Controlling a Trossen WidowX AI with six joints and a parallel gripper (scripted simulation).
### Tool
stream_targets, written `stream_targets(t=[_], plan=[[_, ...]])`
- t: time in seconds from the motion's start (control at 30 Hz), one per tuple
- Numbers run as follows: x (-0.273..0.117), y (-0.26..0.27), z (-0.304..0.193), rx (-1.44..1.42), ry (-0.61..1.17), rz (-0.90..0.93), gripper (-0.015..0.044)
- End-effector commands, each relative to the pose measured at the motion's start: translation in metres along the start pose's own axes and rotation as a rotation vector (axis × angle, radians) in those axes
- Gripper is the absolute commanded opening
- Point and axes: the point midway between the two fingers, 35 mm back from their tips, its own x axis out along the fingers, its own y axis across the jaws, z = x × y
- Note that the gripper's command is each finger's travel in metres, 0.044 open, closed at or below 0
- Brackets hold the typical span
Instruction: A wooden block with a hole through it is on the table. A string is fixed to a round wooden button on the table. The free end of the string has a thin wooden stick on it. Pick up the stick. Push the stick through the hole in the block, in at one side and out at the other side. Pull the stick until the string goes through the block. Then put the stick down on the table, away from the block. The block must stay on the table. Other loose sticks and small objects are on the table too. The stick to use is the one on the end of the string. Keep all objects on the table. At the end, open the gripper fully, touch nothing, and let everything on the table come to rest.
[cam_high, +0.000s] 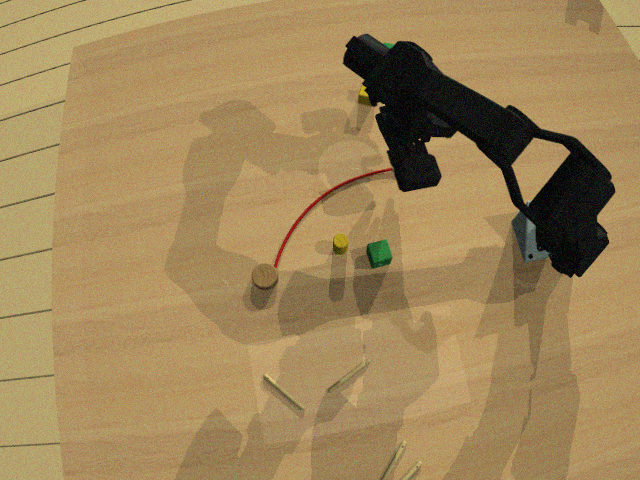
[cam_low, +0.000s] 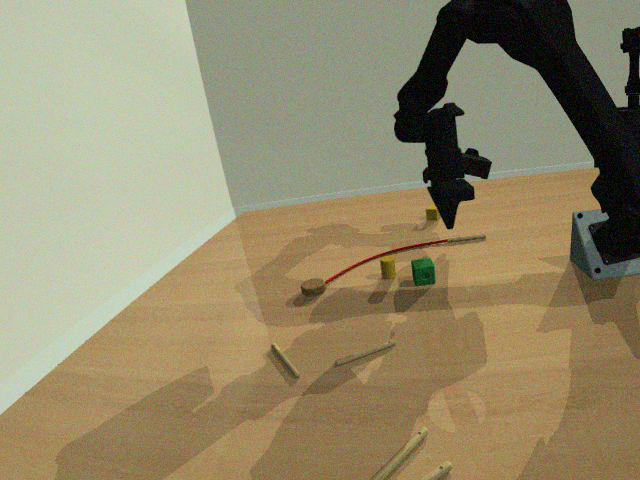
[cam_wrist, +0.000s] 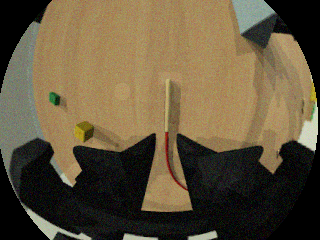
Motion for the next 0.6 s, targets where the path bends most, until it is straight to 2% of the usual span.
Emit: stream_targets(t=[0.0, 0.57], plan=[[0.009, -0.001, 0.002, 0.008, -0.002, -0.008, 0.0124], [0.031, -0.003, 0.003, 0.008, -0.002, -0.01, 0.0124]])
